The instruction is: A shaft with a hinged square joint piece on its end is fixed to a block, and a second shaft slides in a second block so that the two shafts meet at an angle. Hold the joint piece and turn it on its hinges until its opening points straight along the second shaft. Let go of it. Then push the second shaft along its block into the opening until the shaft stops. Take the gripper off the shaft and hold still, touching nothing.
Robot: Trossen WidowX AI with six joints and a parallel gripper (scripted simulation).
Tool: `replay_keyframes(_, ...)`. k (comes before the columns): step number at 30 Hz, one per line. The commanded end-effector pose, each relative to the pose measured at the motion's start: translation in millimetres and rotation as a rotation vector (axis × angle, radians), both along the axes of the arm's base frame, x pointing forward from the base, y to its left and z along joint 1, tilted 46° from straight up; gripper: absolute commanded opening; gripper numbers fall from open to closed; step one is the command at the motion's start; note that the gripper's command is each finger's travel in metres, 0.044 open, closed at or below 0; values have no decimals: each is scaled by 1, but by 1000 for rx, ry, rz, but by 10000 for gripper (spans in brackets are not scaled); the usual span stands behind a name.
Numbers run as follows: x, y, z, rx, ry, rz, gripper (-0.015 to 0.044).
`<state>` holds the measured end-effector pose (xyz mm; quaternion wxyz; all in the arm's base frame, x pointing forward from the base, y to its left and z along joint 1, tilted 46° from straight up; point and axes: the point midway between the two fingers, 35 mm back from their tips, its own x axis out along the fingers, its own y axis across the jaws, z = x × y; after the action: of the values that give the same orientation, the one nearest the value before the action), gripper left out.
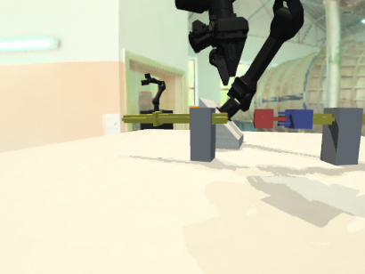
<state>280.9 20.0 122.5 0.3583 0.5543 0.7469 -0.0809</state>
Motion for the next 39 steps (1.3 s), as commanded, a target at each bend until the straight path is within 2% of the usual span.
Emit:
replay_keyframes(1,0,-2,-10,13,97,-67,440)
replay_keyframes(8,-2,-4,-28,28,282,-177,440)
replay_keyframes(16,-1,-5,-29,28,282,-177,440)
replay_keyframes(39,30,-80,-101,41,-333,288,440)
